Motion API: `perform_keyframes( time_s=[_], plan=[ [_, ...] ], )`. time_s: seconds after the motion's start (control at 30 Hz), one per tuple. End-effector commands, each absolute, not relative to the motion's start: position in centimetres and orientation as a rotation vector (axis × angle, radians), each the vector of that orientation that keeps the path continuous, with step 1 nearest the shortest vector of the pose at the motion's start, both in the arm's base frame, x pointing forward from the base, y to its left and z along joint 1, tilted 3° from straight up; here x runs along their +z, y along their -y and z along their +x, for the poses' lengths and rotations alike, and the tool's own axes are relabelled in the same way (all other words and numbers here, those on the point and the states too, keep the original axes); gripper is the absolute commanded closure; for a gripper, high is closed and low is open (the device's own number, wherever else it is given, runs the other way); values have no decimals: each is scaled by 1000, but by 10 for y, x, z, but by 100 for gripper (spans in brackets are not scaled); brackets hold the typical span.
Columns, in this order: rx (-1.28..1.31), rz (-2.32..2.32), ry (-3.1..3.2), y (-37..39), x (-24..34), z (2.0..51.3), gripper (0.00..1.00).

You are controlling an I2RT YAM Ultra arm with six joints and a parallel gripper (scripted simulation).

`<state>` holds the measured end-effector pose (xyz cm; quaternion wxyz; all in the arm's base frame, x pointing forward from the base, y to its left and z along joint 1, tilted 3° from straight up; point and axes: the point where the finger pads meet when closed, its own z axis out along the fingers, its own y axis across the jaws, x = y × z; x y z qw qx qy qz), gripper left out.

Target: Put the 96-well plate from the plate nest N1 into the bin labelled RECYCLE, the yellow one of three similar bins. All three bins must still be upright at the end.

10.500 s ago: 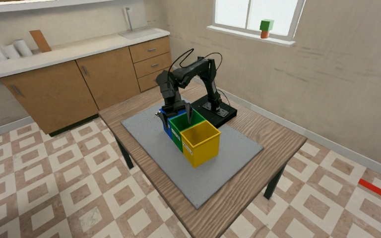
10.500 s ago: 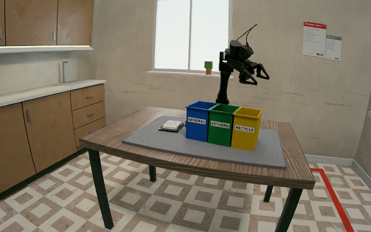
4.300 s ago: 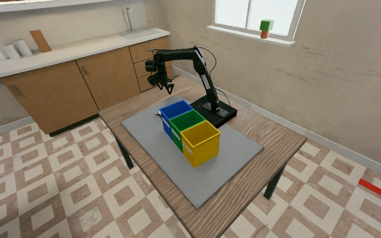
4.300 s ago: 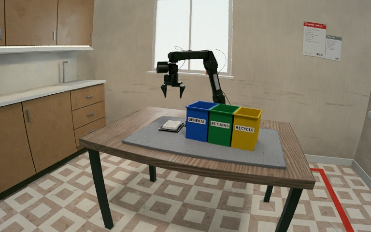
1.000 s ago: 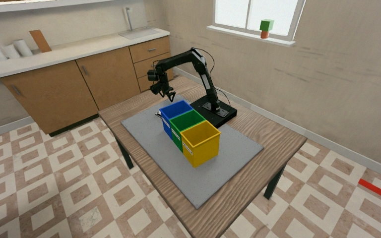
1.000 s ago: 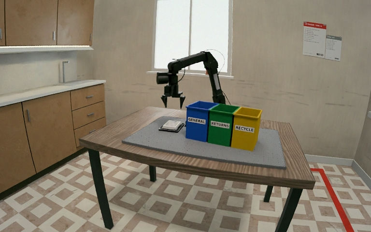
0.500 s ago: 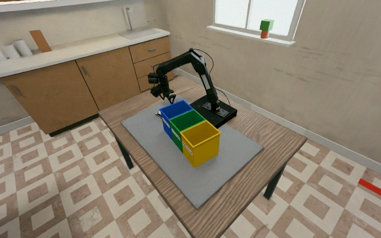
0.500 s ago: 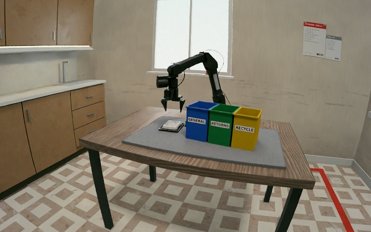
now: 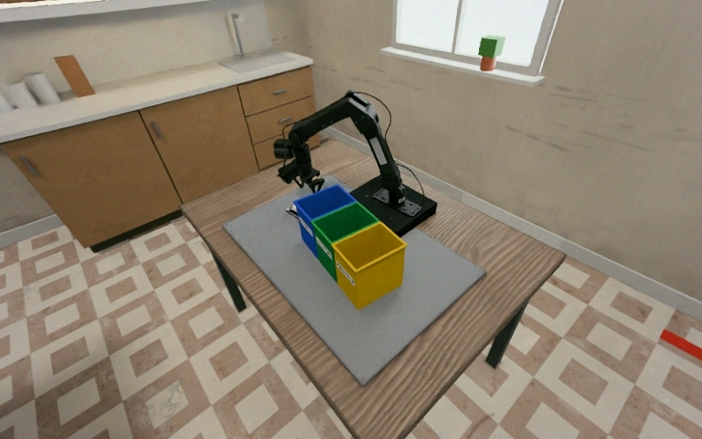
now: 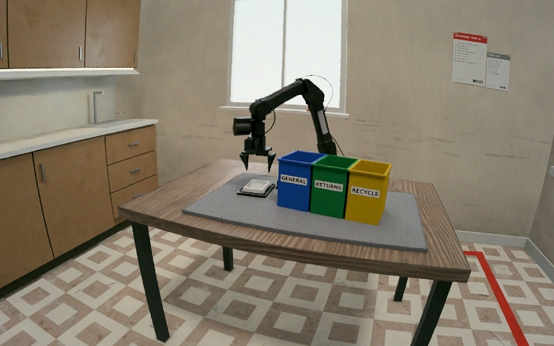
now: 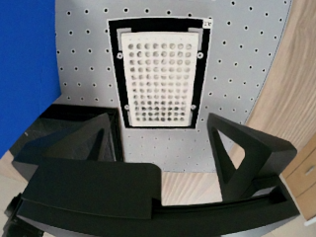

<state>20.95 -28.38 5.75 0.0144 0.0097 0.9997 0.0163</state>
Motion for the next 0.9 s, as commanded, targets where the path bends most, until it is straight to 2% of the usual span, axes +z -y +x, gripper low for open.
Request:
perform_keyframes(
  time_s=[0.0, 0.87],
  plan=[
    [55, 18, -3095, 280, 48, 217, 0],
    [8, 16, -3073, 284, 16, 222, 0]
  ],
)
